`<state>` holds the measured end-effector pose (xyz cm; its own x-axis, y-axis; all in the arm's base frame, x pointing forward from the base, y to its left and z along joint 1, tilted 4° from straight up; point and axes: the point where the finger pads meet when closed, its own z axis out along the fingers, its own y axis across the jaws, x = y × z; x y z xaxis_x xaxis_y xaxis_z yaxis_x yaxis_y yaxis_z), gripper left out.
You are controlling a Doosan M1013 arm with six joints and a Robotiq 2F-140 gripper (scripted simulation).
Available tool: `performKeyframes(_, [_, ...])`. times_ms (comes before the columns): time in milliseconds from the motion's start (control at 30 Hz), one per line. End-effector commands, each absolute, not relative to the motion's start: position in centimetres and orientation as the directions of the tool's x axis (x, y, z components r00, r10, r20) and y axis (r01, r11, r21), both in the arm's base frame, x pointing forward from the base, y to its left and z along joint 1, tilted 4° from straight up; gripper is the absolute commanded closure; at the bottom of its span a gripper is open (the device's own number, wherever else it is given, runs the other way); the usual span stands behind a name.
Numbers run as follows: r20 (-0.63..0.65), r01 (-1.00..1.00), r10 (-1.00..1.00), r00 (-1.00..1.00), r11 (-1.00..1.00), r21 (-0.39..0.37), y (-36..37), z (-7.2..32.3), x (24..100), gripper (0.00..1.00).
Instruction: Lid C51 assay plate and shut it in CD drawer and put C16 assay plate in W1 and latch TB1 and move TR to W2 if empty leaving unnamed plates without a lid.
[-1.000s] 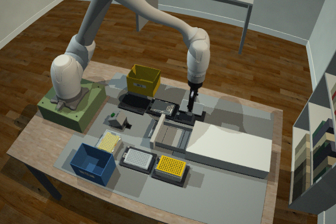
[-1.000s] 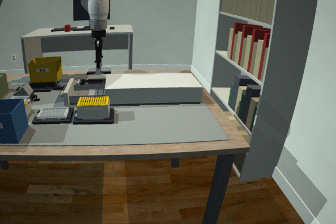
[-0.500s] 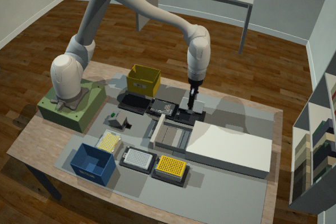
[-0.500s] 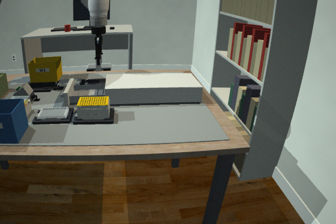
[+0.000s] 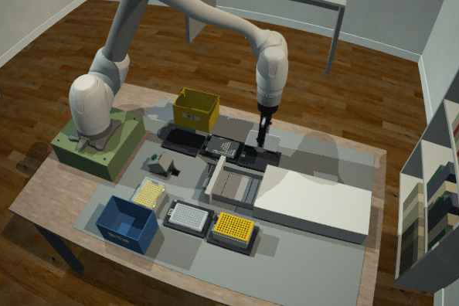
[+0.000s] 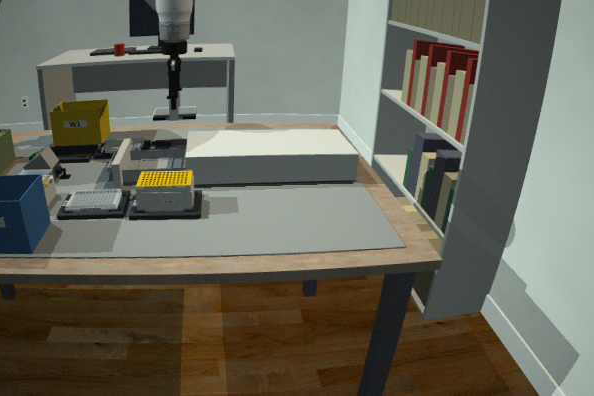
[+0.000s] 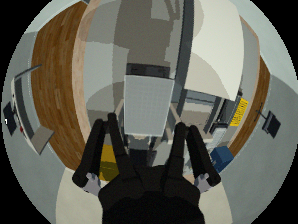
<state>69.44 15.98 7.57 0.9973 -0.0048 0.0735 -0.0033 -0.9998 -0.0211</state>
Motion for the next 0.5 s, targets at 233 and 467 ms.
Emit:
performKeyframes(233, [0.074,-0.003,-0.005,0.997,-1.000,-0.021,16.0,8.6,69.4,1.00])
performKeyframes(467, [0.074,-0.003,-0.005,0.997,-1.000,-0.021,15.9,9.6,69.3,1.00])
